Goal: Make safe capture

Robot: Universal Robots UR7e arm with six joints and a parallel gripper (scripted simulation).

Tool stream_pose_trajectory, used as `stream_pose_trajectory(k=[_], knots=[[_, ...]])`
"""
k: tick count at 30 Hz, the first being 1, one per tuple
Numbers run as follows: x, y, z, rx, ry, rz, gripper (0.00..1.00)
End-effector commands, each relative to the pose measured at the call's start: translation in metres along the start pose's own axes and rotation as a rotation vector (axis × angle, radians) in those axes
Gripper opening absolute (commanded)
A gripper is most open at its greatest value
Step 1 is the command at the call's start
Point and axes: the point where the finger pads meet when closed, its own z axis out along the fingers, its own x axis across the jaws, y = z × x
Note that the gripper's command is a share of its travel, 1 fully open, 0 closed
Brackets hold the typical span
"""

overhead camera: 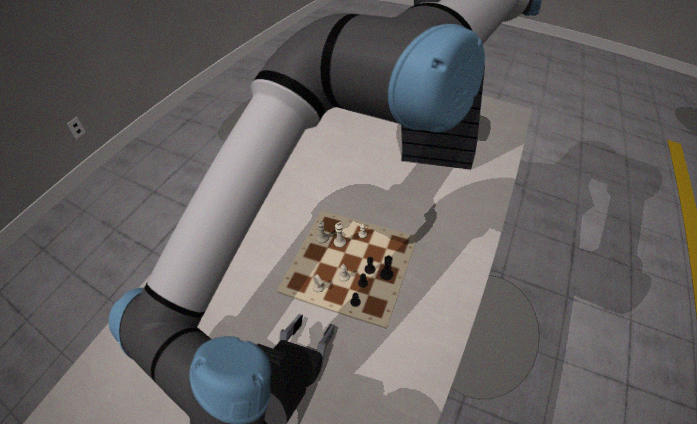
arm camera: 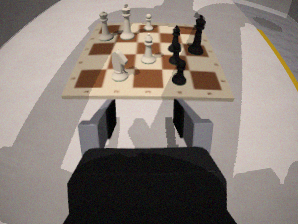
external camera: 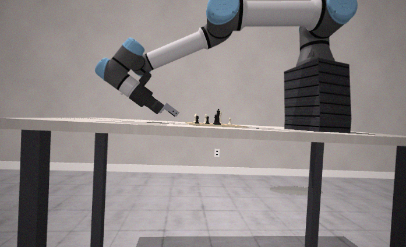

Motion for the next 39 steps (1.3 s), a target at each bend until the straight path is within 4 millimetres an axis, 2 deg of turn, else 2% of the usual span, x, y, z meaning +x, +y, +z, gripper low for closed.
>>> stream_pose_trajectory(k=[1,30,34,39], knots=[[0.000,0.000,0.000,-0.001,0.000,0.000,1.00],[0.000,-0.003,-0.004,0.001,0.000,0.000,1.00],[0.000,-0.016,-0.010,0.019,-0.001,0.014,1.00],[0.000,-0.046,-0.034,0.022,-0.001,0.016,1.00]])
